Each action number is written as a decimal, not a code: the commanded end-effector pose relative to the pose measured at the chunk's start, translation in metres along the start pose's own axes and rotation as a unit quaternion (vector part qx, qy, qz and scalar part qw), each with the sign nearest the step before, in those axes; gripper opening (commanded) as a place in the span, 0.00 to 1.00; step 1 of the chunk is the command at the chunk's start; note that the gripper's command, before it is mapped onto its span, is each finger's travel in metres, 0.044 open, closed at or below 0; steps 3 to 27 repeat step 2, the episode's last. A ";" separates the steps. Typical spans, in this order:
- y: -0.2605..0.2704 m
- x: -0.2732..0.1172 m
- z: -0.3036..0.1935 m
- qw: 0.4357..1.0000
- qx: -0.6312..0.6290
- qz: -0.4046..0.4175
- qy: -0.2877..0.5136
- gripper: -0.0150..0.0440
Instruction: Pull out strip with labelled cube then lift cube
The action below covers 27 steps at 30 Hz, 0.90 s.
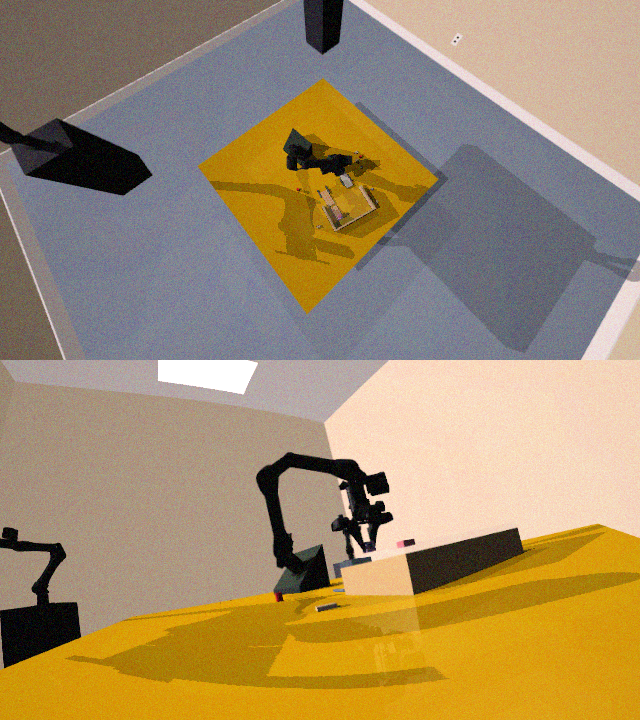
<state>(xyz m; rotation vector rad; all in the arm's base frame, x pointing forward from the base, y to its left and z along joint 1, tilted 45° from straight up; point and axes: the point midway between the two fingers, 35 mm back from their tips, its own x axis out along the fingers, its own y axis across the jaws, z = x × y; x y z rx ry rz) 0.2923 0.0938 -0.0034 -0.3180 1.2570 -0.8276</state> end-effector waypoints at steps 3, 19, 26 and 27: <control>0.000 0.000 0.000 1.000 0.001 0.000 0.001 0.25; 0.000 0.000 0.000 1.000 0.001 0.000 0.001 0.25; 0.000 0.000 0.000 1.000 0.001 0.000 0.001 0.25; 0.000 0.000 0.000 1.000 0.001 0.000 0.001 0.25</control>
